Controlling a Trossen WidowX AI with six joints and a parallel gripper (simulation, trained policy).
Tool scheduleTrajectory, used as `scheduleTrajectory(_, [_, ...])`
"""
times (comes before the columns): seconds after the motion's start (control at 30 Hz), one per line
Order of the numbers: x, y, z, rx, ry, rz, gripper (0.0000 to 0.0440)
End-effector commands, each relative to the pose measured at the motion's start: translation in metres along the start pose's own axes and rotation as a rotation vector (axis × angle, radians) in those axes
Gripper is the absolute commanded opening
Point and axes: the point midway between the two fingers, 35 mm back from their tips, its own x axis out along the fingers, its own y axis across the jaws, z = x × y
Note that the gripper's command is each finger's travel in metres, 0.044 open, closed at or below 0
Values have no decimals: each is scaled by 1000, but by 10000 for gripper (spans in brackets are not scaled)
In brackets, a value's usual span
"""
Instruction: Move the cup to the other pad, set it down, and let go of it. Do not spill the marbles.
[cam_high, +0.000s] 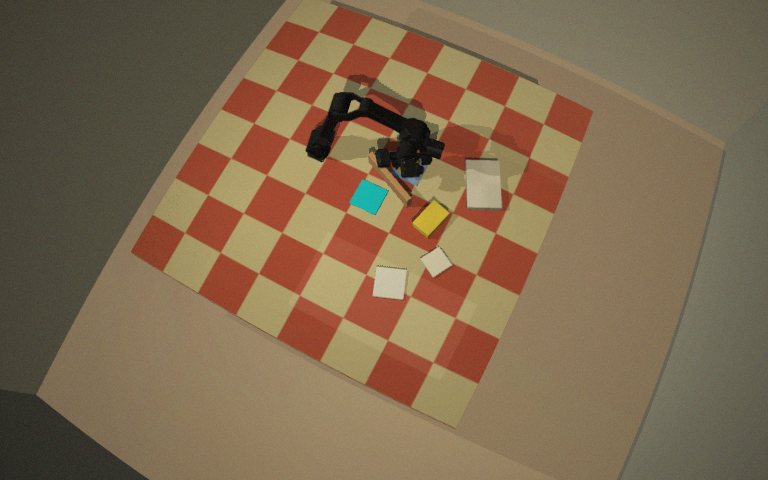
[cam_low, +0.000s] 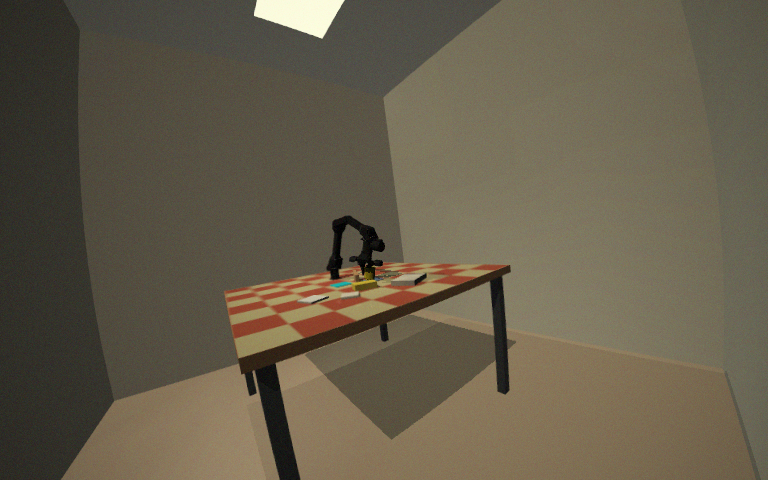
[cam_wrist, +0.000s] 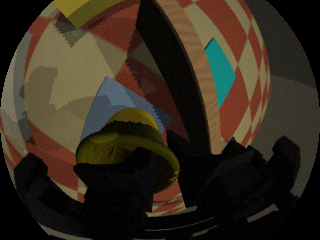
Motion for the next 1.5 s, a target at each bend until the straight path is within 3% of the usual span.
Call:
scheduleTrajectory(0.0, [-7,-6,2,10,-5,4,0])
scheduleTrajectory(0.73, [-61,-49,20,179,-9,96,0])
scheduleTrajectory(1.47, [-66,-86,66,360,-54,199,0])
